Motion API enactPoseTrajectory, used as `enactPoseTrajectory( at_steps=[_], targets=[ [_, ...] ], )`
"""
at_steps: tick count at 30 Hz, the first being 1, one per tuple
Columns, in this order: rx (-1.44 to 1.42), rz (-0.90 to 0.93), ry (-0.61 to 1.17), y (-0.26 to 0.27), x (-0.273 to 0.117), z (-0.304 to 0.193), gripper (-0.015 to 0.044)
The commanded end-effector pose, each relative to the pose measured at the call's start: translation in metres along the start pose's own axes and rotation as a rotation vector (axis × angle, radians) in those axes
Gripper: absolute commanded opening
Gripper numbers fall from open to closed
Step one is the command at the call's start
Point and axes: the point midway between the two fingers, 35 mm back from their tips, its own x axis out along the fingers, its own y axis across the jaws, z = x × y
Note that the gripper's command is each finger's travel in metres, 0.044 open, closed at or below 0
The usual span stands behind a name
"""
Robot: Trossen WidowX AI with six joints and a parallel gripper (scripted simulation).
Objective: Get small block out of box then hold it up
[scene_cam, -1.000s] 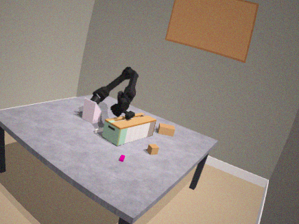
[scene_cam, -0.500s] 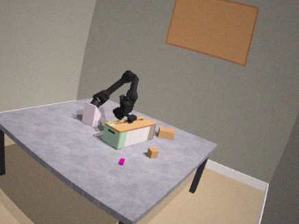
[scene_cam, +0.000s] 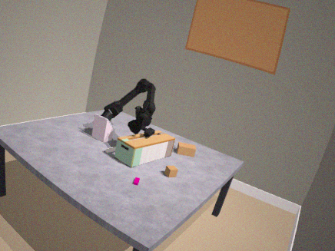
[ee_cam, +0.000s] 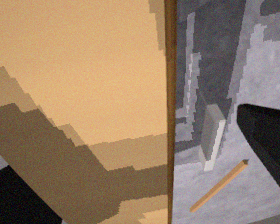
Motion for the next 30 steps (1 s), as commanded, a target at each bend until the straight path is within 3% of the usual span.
enactPoseTrajectory(
  at_steps=[1,30],
  targets=[
    [0.001,-0.002,0.001,-0.001,-0.002,0.006,0.0400],
    [0.001,-0.002,0.002,-0.001,0.006,-0.017,0.0400]
  ],
)
